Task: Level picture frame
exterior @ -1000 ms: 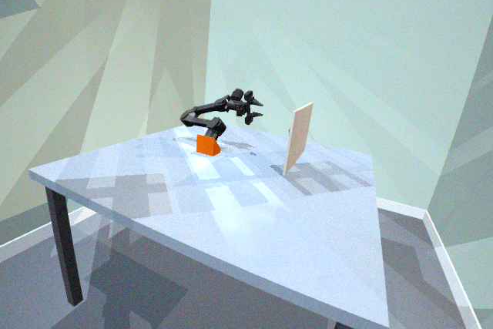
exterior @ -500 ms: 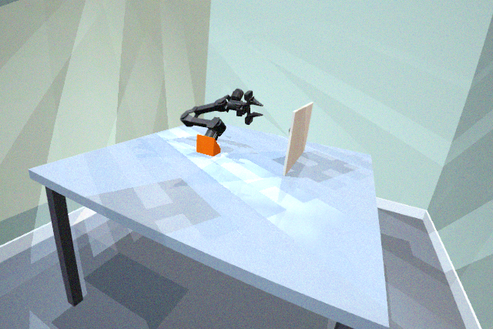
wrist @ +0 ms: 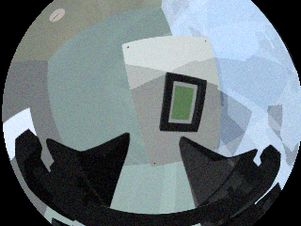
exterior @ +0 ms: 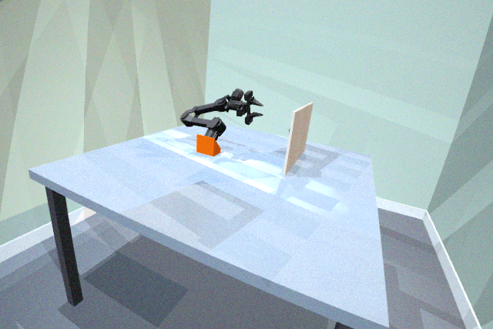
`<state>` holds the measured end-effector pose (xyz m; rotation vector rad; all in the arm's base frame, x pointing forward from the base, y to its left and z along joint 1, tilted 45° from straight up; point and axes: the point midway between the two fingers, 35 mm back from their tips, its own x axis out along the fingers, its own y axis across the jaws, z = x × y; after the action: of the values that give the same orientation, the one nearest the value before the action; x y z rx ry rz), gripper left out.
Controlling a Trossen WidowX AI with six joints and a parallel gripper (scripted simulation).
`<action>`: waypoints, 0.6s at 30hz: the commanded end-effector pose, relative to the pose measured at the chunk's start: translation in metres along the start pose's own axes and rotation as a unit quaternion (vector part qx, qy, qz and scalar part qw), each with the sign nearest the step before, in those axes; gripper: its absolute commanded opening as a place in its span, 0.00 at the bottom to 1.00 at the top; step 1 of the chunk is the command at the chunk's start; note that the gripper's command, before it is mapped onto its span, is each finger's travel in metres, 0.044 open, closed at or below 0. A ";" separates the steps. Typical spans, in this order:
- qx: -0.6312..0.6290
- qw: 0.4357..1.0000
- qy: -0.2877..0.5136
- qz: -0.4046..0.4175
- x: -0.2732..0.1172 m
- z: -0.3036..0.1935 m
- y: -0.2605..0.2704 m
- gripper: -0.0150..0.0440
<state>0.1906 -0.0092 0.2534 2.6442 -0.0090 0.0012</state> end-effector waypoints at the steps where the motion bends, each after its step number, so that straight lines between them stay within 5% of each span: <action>1: 0.002 1.000 0.001 -0.001 0.000 0.000 0.000 0.69; 12: 0.000 1.000 0.000 0.000 0.001 0.000 0.000 0.69; 18: 0.002 1.000 0.003 0.000 0.044 0.004 -0.017 0.69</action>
<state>0.2166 -0.0048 0.2573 2.6408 -0.0220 0.0401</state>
